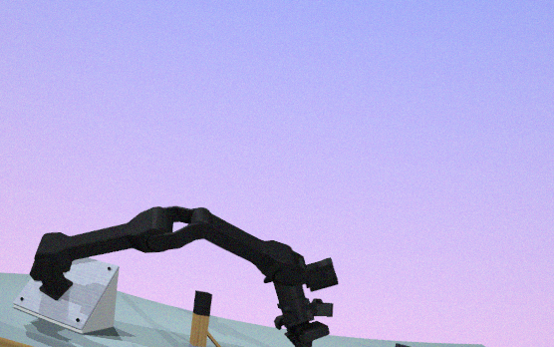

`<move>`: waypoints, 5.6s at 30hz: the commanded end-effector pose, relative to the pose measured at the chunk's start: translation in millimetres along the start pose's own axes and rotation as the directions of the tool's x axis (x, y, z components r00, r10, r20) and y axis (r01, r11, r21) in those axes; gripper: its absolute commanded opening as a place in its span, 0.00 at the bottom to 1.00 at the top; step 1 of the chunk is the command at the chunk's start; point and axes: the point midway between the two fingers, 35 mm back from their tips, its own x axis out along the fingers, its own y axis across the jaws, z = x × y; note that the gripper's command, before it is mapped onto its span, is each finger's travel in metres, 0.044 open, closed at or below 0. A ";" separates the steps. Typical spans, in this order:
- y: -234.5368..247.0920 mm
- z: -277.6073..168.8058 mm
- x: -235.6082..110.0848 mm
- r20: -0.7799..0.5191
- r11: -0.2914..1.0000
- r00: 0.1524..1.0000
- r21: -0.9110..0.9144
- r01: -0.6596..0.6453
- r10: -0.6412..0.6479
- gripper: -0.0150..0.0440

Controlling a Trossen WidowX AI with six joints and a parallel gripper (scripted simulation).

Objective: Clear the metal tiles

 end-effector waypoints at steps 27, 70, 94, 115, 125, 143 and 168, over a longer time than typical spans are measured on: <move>1.7 26.6 -62.1 0.046 0.998 0.999 0.057 0.012 -0.015 0.25; 31.3 9.2 -128.3 0.011 0.990 0.999 0.138 0.038 -0.040 0.25; 31.0 -9.5 -81.0 0.004 0.991 0.999 0.125 0.040 -0.041 0.25; 30.6 -32.7 -43.2 -0.003 0.993 0.999 0.112 0.043 -0.043 0.25; 30.4 -45.7 -26.7 -0.006 0.993 0.999 0.106 0.045 -0.045 0.25; 20.9 -48.8 -19.3 -0.008 0.994 0.999 0.104 0.045 -0.045 0.25; -2.1 -43.4 -17.2 -0.008 0.994 0.999 0.104 0.045 -0.044 0.25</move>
